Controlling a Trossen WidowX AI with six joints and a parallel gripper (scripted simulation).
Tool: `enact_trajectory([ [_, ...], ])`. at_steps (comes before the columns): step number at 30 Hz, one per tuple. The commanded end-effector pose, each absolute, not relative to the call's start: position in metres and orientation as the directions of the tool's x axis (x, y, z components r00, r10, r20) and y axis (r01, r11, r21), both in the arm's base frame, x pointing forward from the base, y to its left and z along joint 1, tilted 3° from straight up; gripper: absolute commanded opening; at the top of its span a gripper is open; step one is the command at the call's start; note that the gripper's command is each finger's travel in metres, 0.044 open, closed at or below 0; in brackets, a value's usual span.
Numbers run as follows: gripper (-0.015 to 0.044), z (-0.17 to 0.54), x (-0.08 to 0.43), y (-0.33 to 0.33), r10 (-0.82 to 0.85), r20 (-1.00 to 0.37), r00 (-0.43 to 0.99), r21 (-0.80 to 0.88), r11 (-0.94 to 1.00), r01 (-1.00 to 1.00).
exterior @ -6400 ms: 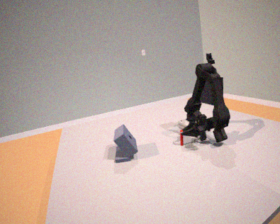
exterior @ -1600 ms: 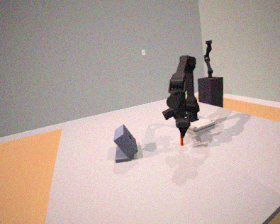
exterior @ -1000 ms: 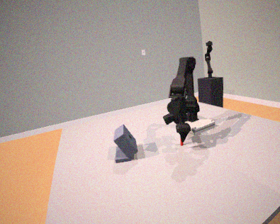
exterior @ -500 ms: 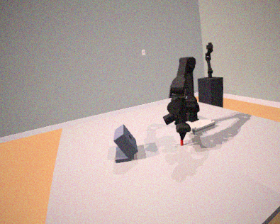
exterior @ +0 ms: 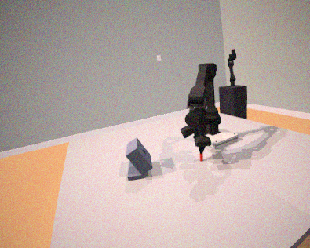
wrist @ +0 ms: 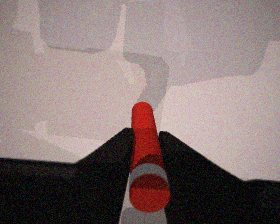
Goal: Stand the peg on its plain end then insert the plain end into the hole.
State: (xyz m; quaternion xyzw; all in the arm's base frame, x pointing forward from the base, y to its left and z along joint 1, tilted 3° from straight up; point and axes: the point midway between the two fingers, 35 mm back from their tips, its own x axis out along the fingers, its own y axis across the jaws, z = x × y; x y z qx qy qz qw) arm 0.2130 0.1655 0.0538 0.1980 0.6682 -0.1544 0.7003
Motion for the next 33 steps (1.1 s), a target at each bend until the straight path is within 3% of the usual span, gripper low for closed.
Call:
enact_trajectory([
  [1, 0.0, 0.062, 0.214, 0.166, 0.05, -0.997, 0.061, 0.073, 0.874, 0.481],
  [19, 0.0, 0.13, 0.212, 0.163, 0.048, -0.997, 0.053, 0.067, 0.873, 0.484],
  [33, 0.0, 0.127, 0.224, 0.162, 0.032, -0.99, 0.136, 0.09, 0.891, 0.445],
])
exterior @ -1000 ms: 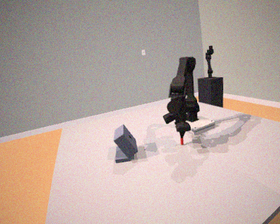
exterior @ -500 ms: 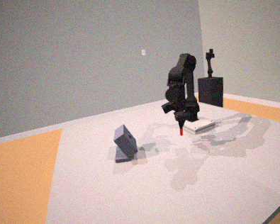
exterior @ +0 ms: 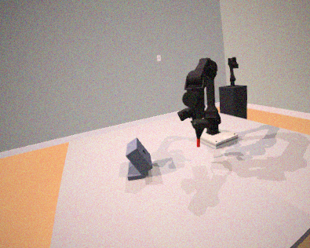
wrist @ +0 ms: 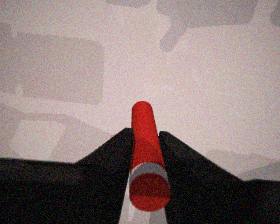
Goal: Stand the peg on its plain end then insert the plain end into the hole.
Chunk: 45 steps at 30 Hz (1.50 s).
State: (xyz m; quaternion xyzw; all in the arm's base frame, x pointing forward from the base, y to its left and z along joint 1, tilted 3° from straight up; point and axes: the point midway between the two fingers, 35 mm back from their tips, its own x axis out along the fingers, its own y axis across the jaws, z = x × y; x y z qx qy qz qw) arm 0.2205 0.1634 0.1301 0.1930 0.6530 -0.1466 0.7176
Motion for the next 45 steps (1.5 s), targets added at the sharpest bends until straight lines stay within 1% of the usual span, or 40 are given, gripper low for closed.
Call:
enact_trajectory([
  [1, 0.0, 0.127, 0.226, 0.162, 0.03, -0.989, 0.146, 0.092, 0.893, 0.44],
  [22, 0.0, 0.119, 0.254, 0.16, -0.008, -0.938, 0.348, 0.123, 0.928, 0.351],
  [45, 0.0, 0.119, 0.28, 0.156, -0.053, -0.836, 0.546, 0.123, 0.952, 0.28],
])
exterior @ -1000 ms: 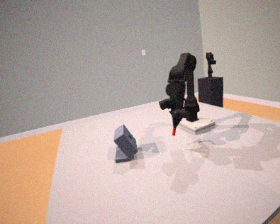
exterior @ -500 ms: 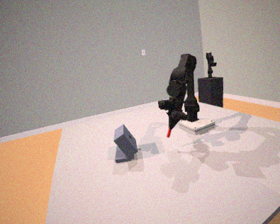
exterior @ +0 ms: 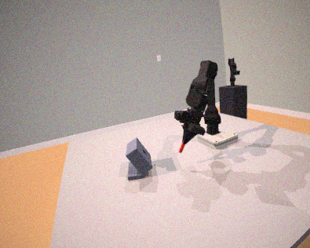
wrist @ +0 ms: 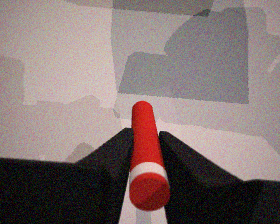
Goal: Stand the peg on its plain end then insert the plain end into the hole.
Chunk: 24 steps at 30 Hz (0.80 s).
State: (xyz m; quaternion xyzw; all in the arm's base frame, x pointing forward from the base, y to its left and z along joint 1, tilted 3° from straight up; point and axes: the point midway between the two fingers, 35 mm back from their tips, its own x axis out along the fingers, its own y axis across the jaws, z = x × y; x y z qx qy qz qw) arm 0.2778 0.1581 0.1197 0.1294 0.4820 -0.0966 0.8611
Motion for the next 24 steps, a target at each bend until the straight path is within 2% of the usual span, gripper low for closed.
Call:
enact_trajectory([
  [1, 0.0, 0.119, 0.281, 0.156, -0.055, -0.831, 0.554, 0.122, 0.953, 0.278],
  [24, 0.0, 0.126, 0.3, 0.149, -0.111, -0.692, 0.714, 0.1, 0.964, 0.247],
])
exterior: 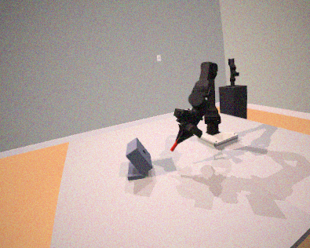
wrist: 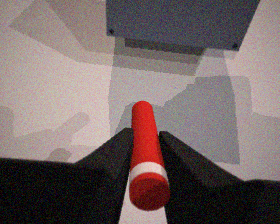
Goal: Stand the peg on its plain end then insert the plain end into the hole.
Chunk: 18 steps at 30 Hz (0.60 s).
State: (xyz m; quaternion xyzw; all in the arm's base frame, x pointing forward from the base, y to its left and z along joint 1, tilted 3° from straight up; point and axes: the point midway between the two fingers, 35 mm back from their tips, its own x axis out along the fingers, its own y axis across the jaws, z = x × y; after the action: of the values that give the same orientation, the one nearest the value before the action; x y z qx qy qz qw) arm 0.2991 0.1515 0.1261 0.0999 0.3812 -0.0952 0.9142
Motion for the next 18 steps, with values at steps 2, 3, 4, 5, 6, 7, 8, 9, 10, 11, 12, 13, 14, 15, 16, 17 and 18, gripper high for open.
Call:
enact_trajectory([
  [2, 0.0, 0.1274, 0.3015, 0.1479, -0.117, -0.678, 0.726, 0.098, 0.964, 0.247],
  [3, 0.0, 0.1278, 0.3021, 0.1475, -0.12, -0.671, 0.731, 0.097, 0.964, 0.246],
  [4, 0.0, 0.1283, 0.3027, 0.1471, -0.122, -0.665, 0.737, 0.095, 0.965, 0.246],
  [5, 0.0, 0.1287, 0.3033, 0.1466, -0.125, -0.658, 0.743, 0.094, 0.965, 0.246],
  [6, 0.0, 0.1292, 0.3038, 0.1462, -0.128, -0.651, 0.748, 0.093, 0.965, 0.246],
  [7, 0.0, 0.1297, 0.3044, 0.1458, -0.131, -0.644, 0.753, 0.092, 0.965, 0.246],
  [8, 0.0, 0.1302, 0.3049, 0.1453, -0.134, -0.637, 0.759, 0.09, 0.965, 0.247],
  [9, 0.0, 0.1307, 0.3054, 0.1449, -0.137, -0.63, 0.764, 0.089, 0.965, 0.247],
  [10, 0.0, 0.1312, 0.3059, 0.1444, -0.14, -0.624, 0.769, 0.088, 0.965, 0.247],
  [11, 0.0, 0.1317, 0.3063, 0.144, -0.143, -0.617, 0.774, 0.087, 0.965, 0.248],
  [12, 0.0, 0.1322, 0.3068, 0.1435, -0.146, -0.61, 0.779, 0.086, 0.965, 0.248],
  [13, 0.0, 0.1328, 0.3072, 0.143, -0.15, -0.603, 0.784, 0.084, 0.965, 0.249],
  [14, 0.0, 0.1333, 0.3076, 0.1425, -0.153, -0.596, 0.789, 0.083, 0.965, 0.25],
  [15, 0.0, 0.1338, 0.308, 0.142, -0.156, -0.588, 0.793, 0.082, 0.965, 0.25],
  [16, 0.0, 0.1344, 0.3084, 0.1415, -0.159, -0.581, 0.798, 0.081, 0.965, 0.251],
  [17, 0.0, 0.1349, 0.3088, 0.141, -0.162, -0.574, 0.802, 0.079, 0.964, 0.252],
  [18, 0.0, 0.1355, 0.3091, 0.1405, -0.166, -0.567, 0.807, 0.078, 0.964, 0.253],
])
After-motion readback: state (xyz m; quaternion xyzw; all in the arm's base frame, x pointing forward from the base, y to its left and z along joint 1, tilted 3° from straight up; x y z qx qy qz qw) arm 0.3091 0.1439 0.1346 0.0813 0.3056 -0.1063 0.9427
